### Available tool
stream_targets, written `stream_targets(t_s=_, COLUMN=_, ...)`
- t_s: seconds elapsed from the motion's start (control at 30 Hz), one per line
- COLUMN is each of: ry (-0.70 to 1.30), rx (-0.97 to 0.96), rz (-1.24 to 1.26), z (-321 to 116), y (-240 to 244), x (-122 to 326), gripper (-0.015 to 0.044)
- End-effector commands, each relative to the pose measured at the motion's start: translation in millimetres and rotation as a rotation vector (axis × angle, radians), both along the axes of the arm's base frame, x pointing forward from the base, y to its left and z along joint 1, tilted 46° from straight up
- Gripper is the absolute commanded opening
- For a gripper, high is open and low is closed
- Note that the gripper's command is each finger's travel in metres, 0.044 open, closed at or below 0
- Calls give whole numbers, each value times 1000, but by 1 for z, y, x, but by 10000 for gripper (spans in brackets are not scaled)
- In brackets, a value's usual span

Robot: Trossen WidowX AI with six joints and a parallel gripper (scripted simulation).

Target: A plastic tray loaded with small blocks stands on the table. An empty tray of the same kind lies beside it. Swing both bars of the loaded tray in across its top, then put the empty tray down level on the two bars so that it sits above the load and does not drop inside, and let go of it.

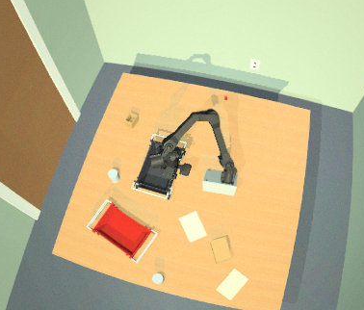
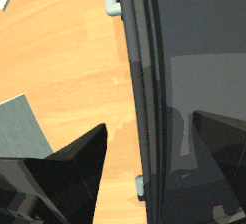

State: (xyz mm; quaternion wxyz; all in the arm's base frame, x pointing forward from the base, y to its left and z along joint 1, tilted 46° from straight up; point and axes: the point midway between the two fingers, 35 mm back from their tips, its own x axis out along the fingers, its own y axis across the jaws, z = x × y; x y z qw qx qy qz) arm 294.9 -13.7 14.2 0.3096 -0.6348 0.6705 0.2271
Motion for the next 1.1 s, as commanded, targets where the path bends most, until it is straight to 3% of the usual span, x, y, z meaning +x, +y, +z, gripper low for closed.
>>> stream_targets(t_s=0.0, ry=5, rx=2, rz=1, z=0, y=0, x=-1, gripper=411)
stream_targets(t_s=0.07, ry=5, rx=2, rz=1, z=0, y=0, x=-1, gripper=440)
stream_targets(t_s=0.4, ry=0, rx=2, rz=1, z=6, y=7, x=2, gripper=440)
stream_targets(t_s=1.07, ry=7, rx=6, rz=1, z=77, y=79, x=1, gripper=440)
